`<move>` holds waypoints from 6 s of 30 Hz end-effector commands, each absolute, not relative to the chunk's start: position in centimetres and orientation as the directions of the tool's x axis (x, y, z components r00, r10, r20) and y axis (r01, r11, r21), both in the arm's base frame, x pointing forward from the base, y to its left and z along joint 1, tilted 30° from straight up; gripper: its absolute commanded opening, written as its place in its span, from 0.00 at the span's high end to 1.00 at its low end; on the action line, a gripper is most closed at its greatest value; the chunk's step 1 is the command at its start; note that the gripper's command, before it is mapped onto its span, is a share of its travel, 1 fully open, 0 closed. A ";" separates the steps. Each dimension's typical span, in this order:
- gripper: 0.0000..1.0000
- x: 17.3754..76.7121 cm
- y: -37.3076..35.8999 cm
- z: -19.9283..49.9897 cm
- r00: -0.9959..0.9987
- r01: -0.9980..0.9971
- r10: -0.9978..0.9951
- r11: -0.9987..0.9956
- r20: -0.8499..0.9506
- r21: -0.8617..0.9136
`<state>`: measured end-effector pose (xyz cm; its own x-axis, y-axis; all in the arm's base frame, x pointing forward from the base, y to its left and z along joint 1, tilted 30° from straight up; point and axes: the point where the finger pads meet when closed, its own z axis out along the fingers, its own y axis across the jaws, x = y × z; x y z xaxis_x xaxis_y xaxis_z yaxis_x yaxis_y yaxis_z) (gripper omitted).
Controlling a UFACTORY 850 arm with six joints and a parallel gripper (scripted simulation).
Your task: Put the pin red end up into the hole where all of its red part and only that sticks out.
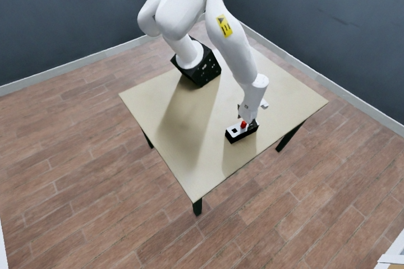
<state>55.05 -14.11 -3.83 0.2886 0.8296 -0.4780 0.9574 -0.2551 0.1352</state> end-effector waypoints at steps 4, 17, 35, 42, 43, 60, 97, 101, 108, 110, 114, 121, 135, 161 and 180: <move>0.00 55.1 -14.0 -3.7 0.289 0.957 0.830 -0.255 -0.478 0.136; 0.00 55.2 -13.5 -2.7 0.289 0.957 0.830 -0.255 -0.478 0.136; 0.00 55.2 -12.9 -1.6 0.289 0.957 0.830 -0.255 -0.478 0.136; 0.00 55.3 -12.1 -0.4 0.289 0.957 0.830 -0.255 -0.478 0.136; 0.00 55.3 -12.1 -0.4 0.289 0.957 0.830 -0.255 -0.478 0.136; 0.00 55.3 -9.7 4.0 0.289 0.957 0.830 -0.255 -0.478 0.136; 0.00 55.3 -9.7 3.9 0.289 0.957 0.830 -0.255 -0.478 0.136; 0.00 55.3 -9.7 3.9 0.289 0.957 0.830 -0.255 -0.478 0.136; 0.00 55.3 -9.7 3.9 0.289 0.957 0.830 -0.255 -0.478 0.136; 0.00 55.3 -9.7 3.9 0.289 0.957 0.830 -0.255 -0.478 0.136; 0.00 55.3 -9.7 3.9 0.289 0.957 0.830 -0.255 -0.478 0.136; 0.00 55.3 -9.7 3.9 0.289 0.957 0.830 -0.255 -0.478 0.136; 0.00 55.2 -12.4 -0.7 0.289 0.957 0.830 -0.255 -0.478 0.136; 1.00 55.1 -14.3 -4.1 0.289 0.957 0.830 -0.255 -0.477 0.136; 1.00 55.1 -14.3 -4.1 0.289 0.957 0.830 -0.255 -0.477 0.136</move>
